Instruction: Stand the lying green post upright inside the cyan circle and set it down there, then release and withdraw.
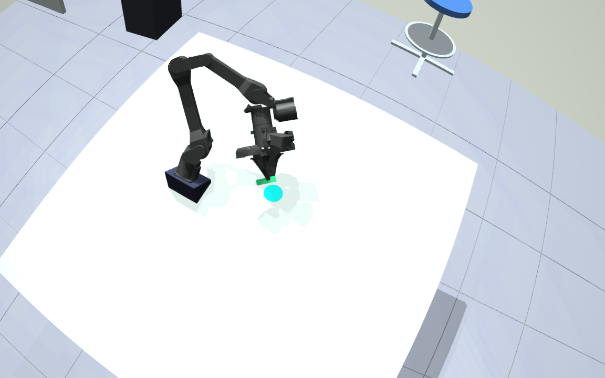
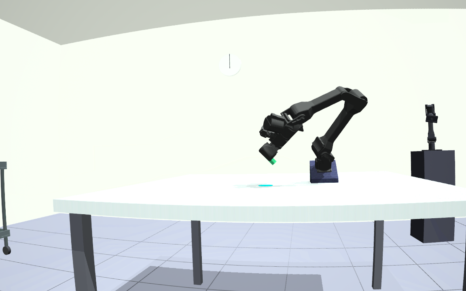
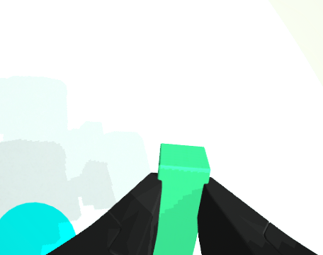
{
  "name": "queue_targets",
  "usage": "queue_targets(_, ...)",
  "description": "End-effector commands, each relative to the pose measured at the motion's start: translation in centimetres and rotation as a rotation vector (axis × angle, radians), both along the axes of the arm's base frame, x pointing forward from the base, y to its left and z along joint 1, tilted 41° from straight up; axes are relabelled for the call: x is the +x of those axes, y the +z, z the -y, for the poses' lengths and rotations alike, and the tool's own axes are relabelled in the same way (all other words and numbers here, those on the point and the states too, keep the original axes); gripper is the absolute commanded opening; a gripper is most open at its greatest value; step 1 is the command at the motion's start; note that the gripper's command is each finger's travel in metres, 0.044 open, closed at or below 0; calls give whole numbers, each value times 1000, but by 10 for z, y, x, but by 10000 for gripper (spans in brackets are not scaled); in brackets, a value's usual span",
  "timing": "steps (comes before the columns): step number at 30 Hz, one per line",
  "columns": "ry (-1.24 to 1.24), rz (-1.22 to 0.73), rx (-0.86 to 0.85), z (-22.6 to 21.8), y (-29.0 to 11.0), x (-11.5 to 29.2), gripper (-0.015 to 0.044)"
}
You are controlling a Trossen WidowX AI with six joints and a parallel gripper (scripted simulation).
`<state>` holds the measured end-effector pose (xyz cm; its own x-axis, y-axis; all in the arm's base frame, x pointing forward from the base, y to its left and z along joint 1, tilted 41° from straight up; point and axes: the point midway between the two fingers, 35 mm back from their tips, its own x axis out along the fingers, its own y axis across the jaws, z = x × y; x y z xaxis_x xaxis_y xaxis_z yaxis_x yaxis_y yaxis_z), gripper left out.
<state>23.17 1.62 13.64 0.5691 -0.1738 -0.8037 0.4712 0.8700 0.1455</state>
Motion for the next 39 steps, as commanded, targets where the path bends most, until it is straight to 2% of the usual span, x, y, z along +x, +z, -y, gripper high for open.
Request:
queue_targets(1,-14,29,-3,0,2,0,23)
queue_targets(39,-118,289,9,-2,14,-1,23)
